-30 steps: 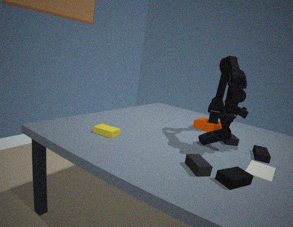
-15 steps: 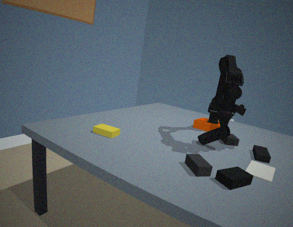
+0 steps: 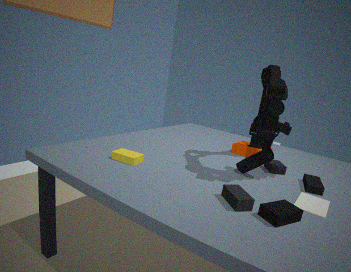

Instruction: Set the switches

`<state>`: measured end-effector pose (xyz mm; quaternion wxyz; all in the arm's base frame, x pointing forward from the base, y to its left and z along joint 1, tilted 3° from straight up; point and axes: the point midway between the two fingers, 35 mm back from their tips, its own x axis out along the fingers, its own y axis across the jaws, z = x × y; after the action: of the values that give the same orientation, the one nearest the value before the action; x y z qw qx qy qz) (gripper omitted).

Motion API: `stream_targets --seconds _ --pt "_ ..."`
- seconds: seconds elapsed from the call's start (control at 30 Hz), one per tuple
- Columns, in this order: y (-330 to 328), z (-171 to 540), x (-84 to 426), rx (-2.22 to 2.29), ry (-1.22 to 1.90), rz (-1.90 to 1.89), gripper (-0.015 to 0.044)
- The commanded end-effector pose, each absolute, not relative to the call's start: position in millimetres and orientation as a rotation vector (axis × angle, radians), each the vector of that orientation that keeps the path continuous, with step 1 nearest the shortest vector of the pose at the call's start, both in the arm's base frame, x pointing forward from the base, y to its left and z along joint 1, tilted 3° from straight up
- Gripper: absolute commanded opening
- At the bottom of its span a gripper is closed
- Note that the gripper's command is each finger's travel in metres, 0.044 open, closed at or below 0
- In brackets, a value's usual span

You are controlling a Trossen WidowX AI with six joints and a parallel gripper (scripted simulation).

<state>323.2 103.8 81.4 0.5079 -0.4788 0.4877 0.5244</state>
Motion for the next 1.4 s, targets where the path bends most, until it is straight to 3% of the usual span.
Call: stream_targets --seconds 0.0,1.37 --pt "95.0 82.2 323.0 -1.151 1.181 1.261 0.0336" --pt "62.1 94.4 323.6 -1.089 1.120 1.296 0.0336"
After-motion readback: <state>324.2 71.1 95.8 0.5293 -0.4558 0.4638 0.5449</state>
